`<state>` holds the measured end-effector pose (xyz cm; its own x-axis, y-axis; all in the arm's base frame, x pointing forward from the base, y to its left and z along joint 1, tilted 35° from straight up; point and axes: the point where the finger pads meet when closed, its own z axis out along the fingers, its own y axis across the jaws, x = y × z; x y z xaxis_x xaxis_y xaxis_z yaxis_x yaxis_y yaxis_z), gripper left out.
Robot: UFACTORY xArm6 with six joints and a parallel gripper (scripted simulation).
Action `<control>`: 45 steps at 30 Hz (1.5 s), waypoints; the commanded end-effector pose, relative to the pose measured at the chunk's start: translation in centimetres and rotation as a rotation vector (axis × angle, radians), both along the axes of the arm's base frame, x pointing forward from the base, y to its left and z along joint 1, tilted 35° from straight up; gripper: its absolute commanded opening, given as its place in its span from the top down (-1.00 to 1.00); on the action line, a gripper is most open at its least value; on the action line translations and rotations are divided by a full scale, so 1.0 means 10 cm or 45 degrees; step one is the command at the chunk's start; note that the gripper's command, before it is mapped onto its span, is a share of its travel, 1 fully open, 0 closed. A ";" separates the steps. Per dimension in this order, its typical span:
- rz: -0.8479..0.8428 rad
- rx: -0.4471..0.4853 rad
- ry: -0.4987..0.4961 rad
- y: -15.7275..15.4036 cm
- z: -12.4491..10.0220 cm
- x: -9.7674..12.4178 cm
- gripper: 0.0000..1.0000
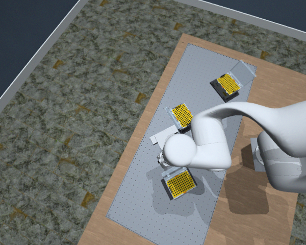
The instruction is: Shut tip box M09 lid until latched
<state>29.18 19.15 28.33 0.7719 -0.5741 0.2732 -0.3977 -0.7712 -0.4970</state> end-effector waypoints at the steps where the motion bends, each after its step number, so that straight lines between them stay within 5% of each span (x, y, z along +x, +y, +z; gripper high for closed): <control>1: 0.000 0.003 -0.004 0.02 -0.03 0.03 1.00; 45: 0.000 0.002 -0.004 0.15 -0.42 0.27 1.00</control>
<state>31.85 20.63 23.96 0.7718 -0.5742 0.2733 -0.3975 -0.7711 -0.4974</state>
